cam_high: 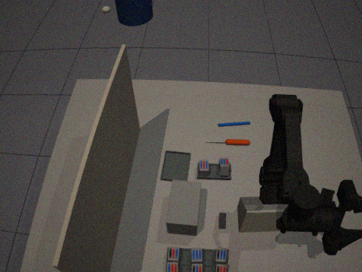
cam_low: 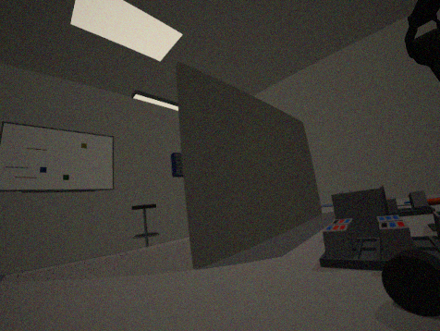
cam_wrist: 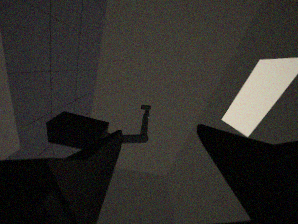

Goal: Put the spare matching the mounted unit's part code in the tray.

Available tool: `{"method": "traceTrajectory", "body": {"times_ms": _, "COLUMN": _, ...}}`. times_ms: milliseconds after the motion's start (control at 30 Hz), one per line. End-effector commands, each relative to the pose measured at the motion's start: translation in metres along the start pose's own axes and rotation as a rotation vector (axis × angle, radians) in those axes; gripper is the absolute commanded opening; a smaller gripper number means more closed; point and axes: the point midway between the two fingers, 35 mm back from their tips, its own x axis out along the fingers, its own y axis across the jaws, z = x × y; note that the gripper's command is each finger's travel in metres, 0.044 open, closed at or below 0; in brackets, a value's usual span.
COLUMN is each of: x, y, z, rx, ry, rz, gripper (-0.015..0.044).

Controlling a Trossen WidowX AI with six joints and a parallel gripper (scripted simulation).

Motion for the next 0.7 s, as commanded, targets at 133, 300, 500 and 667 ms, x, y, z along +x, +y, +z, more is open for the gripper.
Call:
{"method": "traceTrajectory", "body": {"times_ms": 133, "x": 0.000, "y": 0.000, "z": 0.000, "rx": 0.000, "ry": 0.000, "rz": 0.000, "gripper": 0.0440}}
{"method": "traceTrajectory", "body": {"times_ms": 300, "x": -0.024, "y": 0.001, "z": -0.028, "rx": 0.215, "ry": 0.165, "rz": 0.013, "gripper": 0.0440}}
{"method": "traceTrajectory", "body": {"times_ms": 500, "x": -0.098, "y": 0.014, "z": -0.080, "rx": 0.743, "ry": 0.561, "rz": -0.030, "gripper": 0.0440}}
{"method": "traceTrajectory", "body": {"times_ms": 667, "x": -0.176, "y": 0.031, "z": -0.097, "rx": 1.166, "ry": 0.878, "rz": -0.157, "gripper": 0.0440}}
